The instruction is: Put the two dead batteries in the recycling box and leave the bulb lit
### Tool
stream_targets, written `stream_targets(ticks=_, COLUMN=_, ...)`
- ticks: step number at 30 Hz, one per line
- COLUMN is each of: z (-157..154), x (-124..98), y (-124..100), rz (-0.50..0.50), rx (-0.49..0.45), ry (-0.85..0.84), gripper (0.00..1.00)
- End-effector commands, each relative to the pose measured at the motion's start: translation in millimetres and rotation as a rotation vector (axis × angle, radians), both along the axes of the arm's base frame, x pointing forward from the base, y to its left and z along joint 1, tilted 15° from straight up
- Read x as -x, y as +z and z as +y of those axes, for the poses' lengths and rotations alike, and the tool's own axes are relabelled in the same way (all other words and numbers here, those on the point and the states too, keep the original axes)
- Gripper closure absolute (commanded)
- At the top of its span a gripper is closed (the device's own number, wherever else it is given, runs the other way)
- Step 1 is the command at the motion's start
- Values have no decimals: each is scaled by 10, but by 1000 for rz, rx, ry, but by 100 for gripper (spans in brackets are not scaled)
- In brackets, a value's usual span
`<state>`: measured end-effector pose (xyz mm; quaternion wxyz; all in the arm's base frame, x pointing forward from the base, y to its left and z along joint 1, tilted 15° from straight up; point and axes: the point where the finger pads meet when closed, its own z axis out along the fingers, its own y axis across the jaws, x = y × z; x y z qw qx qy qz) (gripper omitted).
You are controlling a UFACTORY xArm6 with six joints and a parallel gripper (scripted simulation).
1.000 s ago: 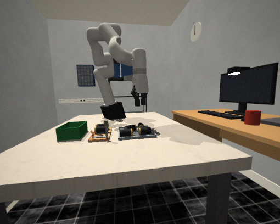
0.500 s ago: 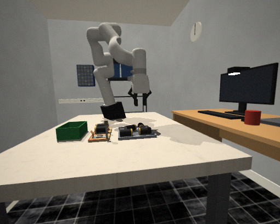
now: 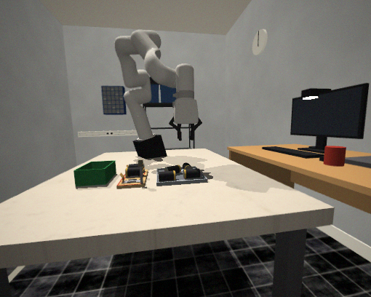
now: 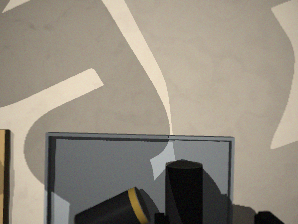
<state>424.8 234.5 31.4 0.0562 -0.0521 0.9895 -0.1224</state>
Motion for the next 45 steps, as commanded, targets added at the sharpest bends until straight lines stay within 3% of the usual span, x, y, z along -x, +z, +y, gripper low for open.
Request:
stream_targets(ticks=1, z=12, x=-12, y=16, rz=-8, rx=-4, ry=-12, gripper=49)
stream_targets(ticks=12, z=1, x=-18, y=-30, rz=-8, rx=-4, ry=-13, gripper=49)
stream_targets(ticks=17, z=-144, x=-97, y=-624, rz=-8, rx=-4, ry=-13, gripper=49)
stream_targets(ticks=19, z=-171, x=-112, y=-733, rz=-8, rx=-4, ry=-13, gripper=49)
stream_targets(ticks=45, z=-166, x=-123, y=-740, rz=-8, rx=-4, ry=-13, gripper=49)
